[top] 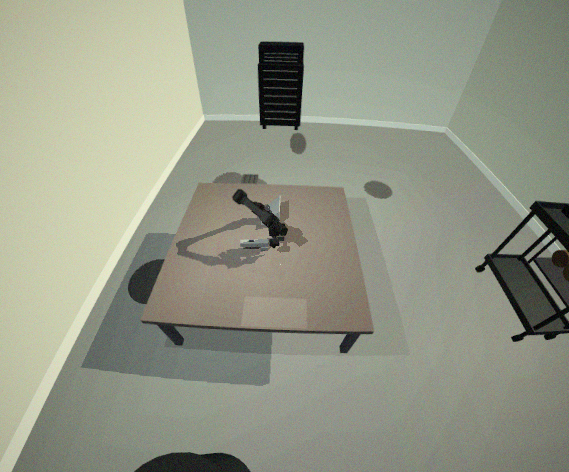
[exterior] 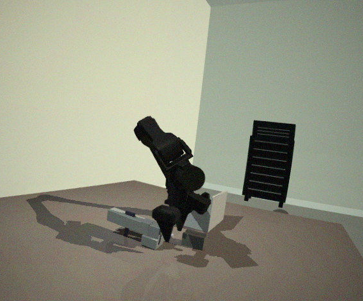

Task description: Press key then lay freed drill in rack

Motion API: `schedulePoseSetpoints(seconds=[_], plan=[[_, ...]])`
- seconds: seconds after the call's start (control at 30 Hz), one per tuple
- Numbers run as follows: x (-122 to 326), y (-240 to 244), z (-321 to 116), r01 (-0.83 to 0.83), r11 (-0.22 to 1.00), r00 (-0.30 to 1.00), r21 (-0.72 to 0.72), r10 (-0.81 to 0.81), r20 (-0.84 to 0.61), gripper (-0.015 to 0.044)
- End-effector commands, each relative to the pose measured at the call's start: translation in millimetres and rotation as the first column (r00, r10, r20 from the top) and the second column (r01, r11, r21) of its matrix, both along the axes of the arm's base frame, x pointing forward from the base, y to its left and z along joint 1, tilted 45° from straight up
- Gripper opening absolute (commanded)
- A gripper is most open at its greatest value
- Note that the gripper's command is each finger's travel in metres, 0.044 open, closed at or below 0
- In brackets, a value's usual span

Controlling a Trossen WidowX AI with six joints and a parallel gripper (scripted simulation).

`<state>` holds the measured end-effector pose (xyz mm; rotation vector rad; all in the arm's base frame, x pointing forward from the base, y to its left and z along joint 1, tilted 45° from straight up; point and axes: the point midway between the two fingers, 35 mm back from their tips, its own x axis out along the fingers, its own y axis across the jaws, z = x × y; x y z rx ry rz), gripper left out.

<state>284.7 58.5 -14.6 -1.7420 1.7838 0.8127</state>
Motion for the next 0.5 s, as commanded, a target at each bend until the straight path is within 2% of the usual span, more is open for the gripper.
schedulePoseSetpoints(seconds=[0.0,0.47], plan=[[-0.2,-8.3,-3.8,-0.001,1.000,1.000,-0.003,0.001,-0.003,0.0440],[-1.5,-28.3,-14.9,0.000,1.000,1.000,-0.006,0.000,-0.003,0.0440]])
